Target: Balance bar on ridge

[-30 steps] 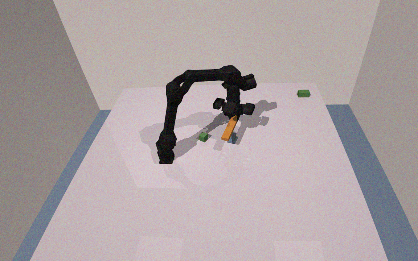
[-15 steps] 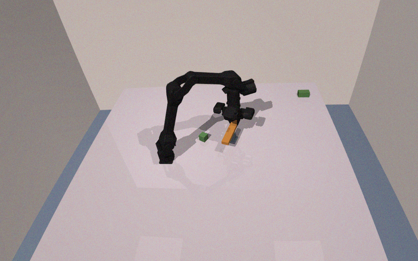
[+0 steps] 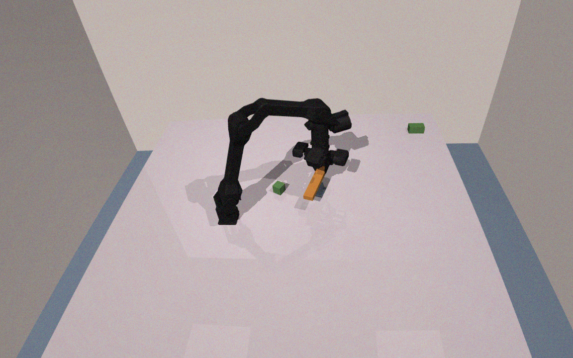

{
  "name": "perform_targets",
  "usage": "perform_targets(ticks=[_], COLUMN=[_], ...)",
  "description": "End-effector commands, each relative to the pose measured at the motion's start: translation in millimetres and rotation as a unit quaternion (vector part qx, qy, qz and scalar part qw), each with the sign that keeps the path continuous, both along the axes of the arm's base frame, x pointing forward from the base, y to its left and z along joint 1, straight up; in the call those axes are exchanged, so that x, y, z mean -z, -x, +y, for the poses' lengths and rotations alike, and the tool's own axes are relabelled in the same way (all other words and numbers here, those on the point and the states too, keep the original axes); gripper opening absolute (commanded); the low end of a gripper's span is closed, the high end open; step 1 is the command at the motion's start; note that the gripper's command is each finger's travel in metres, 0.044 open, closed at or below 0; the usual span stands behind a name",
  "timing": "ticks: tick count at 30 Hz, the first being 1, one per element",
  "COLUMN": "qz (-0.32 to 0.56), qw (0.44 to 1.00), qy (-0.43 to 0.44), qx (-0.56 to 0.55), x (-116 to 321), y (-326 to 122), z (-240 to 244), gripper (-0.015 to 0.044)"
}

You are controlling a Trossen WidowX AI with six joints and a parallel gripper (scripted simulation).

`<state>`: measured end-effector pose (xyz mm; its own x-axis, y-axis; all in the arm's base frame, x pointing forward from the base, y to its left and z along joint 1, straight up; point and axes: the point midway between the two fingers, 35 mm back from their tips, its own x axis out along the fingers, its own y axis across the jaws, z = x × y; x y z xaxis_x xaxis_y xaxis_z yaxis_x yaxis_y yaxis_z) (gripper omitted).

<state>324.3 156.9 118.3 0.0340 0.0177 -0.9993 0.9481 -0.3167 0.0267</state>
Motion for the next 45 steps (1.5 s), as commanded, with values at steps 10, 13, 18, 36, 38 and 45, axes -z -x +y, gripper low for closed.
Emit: perform_targets(ticks=[10, 13, 18, 36, 38, 45], qz=[0.0, 0.0, 0.0, 0.0, 0.0, 0.0], qw=[1.0, 1.0, 1.0, 1.0, 1.0, 1.0], qy=[0.0, 0.0, 0.0, 0.0, 0.0, 0.0], qx=[0.001, 0.001, 0.001, 0.001, 0.001, 0.001], x=[1.0, 1.3, 1.7, 3.2, 3.3, 4.0], y=[-0.3, -0.3, -0.3, -0.3, -0.4, -0.4], z=[-0.3, -0.3, -0.3, -0.3, -0.3, -0.3], gripper=[0.0, 0.0, 0.0, 0.0, 0.0, 0.0])
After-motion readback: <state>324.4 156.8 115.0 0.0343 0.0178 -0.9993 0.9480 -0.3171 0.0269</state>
